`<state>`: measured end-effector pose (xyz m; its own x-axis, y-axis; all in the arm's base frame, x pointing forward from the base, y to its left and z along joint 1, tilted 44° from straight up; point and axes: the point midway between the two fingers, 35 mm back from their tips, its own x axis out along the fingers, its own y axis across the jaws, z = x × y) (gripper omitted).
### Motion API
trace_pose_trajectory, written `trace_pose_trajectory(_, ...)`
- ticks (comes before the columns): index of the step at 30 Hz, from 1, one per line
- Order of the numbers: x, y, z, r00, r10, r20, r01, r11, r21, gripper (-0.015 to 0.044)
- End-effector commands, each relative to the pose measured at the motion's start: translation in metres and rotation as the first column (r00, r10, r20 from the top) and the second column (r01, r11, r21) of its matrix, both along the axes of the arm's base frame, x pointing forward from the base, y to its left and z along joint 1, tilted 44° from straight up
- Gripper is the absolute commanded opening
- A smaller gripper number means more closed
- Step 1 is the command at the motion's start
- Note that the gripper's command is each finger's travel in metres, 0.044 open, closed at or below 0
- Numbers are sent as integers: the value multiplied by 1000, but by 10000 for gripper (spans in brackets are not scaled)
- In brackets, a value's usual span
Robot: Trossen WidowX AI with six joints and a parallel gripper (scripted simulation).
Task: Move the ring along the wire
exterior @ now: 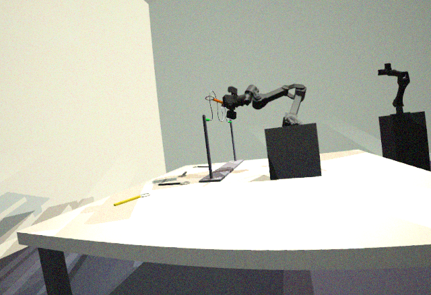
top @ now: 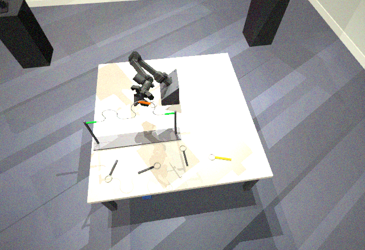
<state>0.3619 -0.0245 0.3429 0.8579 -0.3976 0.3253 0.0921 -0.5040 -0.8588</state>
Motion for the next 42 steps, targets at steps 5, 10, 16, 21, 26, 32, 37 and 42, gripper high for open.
trace_pose_trajectory(5,1,2,2,1000,1,-8,-1,994,-107,-150)
trace_pose_trajectory(10,1,4,4,1000,0,-10,-2,985,-173,-150)
trace_pose_trajectory(16,1,6,7,1000,-1,-13,-2,968,-251,-150)
trace_pose_trajectory(21,1,7,9,1000,-2,-16,-3,949,-315,-150)
trace_pose_trajectory(26,1,9,11,1000,-3,-18,-4,926,-378,-150)
trace_pose_trajectory(32,1,12,13,1000,-5,-20,-5,893,-449,-150)
trace_pose_trajectory(37,1,13,14,1000,-7,-22,-5,863,-505,-150)
trace_pose_trajectory(42,1,15,15,1000,-8,-24,-6,832,-555,-150)
